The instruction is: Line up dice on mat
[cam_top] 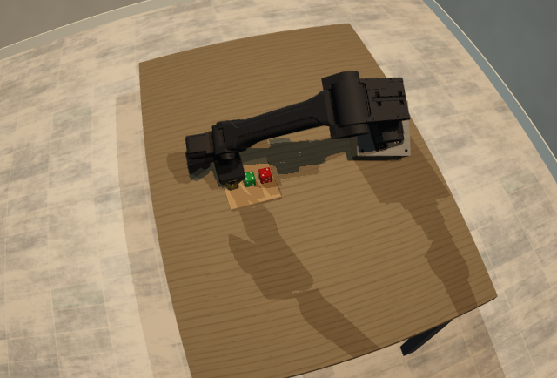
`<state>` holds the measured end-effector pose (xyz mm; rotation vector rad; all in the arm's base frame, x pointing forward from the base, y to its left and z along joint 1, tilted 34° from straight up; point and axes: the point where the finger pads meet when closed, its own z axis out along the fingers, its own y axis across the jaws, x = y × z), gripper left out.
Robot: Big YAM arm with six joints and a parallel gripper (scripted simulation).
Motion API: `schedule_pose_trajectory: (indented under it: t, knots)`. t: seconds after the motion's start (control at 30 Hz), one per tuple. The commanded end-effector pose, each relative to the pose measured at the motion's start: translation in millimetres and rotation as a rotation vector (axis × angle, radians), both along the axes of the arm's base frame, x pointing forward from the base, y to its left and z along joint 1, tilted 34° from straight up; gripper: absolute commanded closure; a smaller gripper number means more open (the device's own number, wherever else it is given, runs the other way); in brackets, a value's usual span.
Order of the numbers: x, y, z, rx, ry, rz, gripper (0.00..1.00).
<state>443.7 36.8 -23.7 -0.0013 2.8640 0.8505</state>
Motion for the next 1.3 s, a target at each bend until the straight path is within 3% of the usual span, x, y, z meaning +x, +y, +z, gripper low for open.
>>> schedule_pose_trajectory:
  t: [0.0, 1.27]
  knots:
    - [11.6, -8.5, 0.0, -0.003, -0.008, -0.02, 0.74]
    - [17.0, -10.6, 2.9, -0.004, -0.015, -0.021, 0.74]
